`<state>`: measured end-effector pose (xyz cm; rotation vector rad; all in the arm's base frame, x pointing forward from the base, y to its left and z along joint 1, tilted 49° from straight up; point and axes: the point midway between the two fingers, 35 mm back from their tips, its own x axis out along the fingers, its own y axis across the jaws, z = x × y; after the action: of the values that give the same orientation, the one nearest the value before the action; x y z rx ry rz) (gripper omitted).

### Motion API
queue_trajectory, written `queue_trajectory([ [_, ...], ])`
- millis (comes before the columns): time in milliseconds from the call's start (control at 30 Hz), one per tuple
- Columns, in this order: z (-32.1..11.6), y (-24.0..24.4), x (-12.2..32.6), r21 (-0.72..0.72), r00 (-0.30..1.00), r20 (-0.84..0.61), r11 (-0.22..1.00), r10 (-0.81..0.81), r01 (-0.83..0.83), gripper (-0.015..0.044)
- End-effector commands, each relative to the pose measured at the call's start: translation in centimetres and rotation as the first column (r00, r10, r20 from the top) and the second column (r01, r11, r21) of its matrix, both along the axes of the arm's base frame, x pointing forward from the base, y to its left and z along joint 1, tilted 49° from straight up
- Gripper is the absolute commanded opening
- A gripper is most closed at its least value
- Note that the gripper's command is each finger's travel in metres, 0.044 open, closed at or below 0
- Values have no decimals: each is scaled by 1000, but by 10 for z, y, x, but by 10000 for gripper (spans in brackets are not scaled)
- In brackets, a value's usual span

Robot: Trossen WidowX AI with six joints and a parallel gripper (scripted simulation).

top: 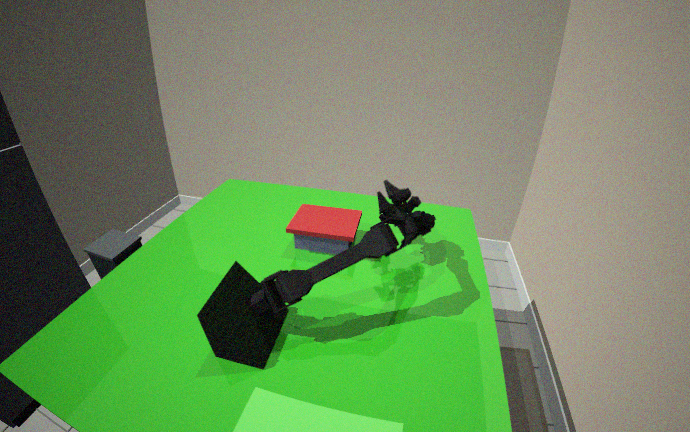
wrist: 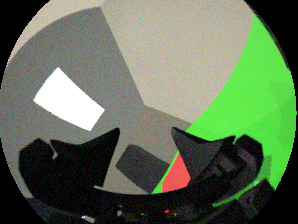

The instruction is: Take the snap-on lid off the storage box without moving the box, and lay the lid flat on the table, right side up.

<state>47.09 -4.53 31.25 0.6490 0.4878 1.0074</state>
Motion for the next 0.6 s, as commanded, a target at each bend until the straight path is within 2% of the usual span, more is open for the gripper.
queue_trajectory([
  [0,-2,3,0,-5,1000,-12,1000,-2,2,374],
  [167,-42,66,-1,-161,951,-291,985,-105,59,242],
  [300,-79,112,-17,-324,849,-454,938,-272,127,235],
  [400,-93,127,-27,-396,795,-490,904,-356,161,235],
  [567,-134,158,-71,-610,599,-470,729,-648,310,235],
])
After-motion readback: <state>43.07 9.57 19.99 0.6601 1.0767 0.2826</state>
